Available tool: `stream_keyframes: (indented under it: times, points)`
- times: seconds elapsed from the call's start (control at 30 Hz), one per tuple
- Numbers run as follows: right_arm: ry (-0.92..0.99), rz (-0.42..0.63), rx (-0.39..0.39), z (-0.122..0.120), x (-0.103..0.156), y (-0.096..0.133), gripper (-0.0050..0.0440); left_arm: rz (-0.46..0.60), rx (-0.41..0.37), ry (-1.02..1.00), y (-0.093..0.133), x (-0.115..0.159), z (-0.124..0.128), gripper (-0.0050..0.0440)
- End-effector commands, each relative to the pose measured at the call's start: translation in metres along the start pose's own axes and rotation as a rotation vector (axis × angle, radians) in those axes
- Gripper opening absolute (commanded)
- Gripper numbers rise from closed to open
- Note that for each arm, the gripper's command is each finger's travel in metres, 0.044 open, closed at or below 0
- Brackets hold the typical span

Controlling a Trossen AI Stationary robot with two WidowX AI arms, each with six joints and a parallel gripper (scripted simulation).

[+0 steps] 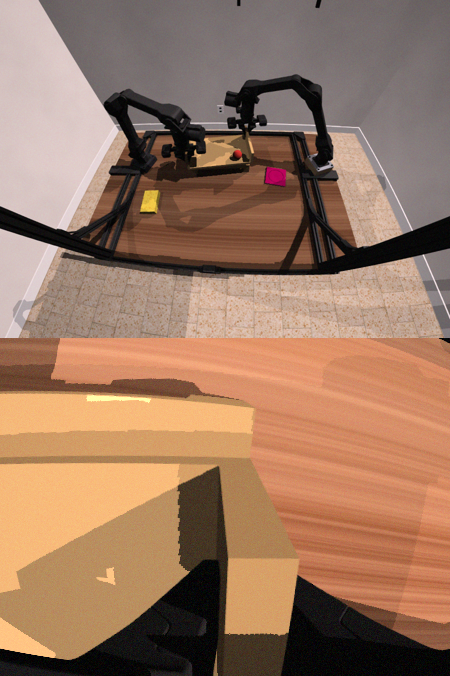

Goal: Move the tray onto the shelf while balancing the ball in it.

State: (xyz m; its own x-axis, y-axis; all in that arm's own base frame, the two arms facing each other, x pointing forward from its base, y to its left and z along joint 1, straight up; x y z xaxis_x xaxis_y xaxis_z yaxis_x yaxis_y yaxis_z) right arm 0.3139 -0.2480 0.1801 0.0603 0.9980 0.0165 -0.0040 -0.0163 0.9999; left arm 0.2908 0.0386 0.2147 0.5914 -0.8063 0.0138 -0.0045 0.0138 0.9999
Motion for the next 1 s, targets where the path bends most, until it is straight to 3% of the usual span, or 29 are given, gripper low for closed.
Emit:
stream_keyframes:
  times: [0.0,0.43,0.63,0.97]
  points:
    - [0.002,-0.025,0.006,0.001,0.001,0.004,0.002,-0.023,0.008,0.001,-0.001,0.001,0.001,0.002]
    - [0.002,0.015,-0.006,-0.002,-0.008,0.0,0.002,0.018,-0.005,0.002,0.003,-0.008,-0.002,0.002]
    - [0.002,-0.04,0.012,0.0,-0.003,0.006,0.002,-0.037,0.013,0.002,-0.003,-0.004,0.0,0.002]
    - [0.002,0.006,-0.004,-0.003,-0.011,0.001,0.002,0.009,-0.002,0.002,0.002,-0.012,-0.003,0.002]
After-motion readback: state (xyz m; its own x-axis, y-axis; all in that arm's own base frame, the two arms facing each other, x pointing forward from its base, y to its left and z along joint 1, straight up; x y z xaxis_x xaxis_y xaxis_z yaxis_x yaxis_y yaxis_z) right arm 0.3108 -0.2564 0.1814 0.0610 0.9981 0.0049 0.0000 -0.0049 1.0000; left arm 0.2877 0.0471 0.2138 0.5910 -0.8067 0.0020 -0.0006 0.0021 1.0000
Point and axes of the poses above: on each arm, the point midway between the two fingers, 35 mm back from their tips, its own y axis back along the fingers, its own z axis across the jaws, x = y × z, the point moved 10 cm from there along y, back along the fingers, and after that the axes turned 7 degrees about y, right-handed, at the moved point
